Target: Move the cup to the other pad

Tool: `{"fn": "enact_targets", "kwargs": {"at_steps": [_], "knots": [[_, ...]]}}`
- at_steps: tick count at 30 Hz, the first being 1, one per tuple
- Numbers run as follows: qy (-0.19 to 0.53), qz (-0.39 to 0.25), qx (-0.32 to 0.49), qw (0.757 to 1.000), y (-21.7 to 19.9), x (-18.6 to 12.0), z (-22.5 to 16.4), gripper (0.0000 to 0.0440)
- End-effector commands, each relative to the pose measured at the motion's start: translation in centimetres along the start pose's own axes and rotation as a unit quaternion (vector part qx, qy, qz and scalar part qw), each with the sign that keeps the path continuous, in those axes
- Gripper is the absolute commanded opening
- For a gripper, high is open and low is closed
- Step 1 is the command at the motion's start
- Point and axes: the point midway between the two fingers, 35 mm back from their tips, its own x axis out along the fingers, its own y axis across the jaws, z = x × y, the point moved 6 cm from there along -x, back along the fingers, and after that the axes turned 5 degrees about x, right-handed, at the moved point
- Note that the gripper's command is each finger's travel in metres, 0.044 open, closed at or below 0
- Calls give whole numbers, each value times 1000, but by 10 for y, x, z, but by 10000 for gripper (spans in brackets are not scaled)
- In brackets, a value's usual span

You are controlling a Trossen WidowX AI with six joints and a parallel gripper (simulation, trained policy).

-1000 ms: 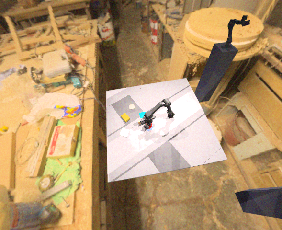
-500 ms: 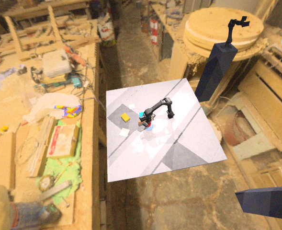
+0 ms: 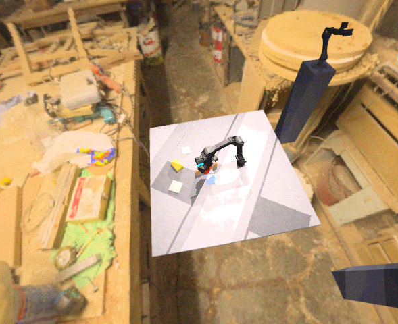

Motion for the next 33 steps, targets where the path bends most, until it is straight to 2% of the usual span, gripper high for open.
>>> {"fn": "enact_targets", "kwargs": {"at_steps": [1,16,33], "knots": [[-7,17,20,1000,0,-12,12,0],[-45,56,76,995,-8,-25,67,0],[-72,66,129,987,-27,-2,124,0]]}}
